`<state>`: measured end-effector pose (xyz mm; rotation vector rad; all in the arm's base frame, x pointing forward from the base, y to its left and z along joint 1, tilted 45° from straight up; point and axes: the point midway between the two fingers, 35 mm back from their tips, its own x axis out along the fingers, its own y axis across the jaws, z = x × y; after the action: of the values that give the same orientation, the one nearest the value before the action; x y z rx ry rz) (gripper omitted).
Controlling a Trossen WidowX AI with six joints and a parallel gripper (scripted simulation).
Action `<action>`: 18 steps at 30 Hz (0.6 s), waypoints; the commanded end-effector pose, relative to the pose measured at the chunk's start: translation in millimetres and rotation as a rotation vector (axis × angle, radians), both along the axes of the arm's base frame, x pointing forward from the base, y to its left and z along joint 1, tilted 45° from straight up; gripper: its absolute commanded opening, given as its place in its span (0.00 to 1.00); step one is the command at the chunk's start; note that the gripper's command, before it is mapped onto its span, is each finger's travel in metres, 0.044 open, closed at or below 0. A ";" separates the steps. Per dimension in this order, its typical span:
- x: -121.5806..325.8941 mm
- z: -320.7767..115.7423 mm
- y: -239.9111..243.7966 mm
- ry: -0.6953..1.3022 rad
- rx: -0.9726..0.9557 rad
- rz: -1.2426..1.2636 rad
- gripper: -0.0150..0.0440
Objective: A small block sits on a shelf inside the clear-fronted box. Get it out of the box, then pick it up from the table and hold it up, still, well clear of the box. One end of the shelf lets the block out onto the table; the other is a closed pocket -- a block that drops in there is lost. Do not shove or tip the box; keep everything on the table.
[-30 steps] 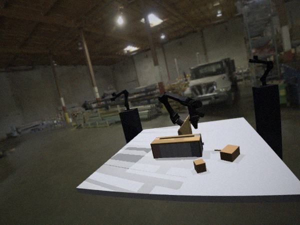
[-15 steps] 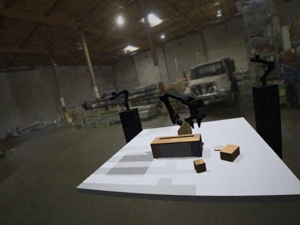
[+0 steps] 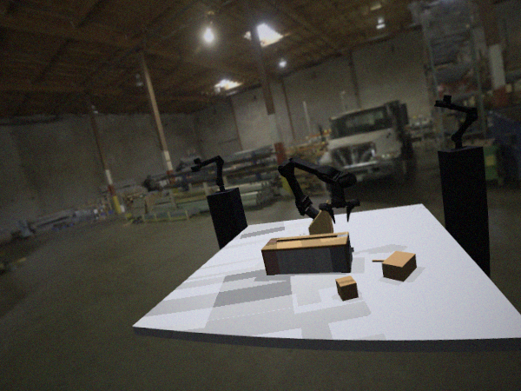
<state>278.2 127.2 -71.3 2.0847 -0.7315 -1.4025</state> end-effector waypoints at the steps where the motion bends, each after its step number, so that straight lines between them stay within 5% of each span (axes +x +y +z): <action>1: -0.4 -0.2 -0.6 0.014 -0.014 0.020 0.74; 11: -8.5 -67.2 -59.8 0.011 -0.015 0.016 0.74; 18: -9.3 -70.4 -63.6 0.013 -0.018 0.020 0.74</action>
<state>270.1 68.9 -137.2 2.0643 -0.7196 -1.4024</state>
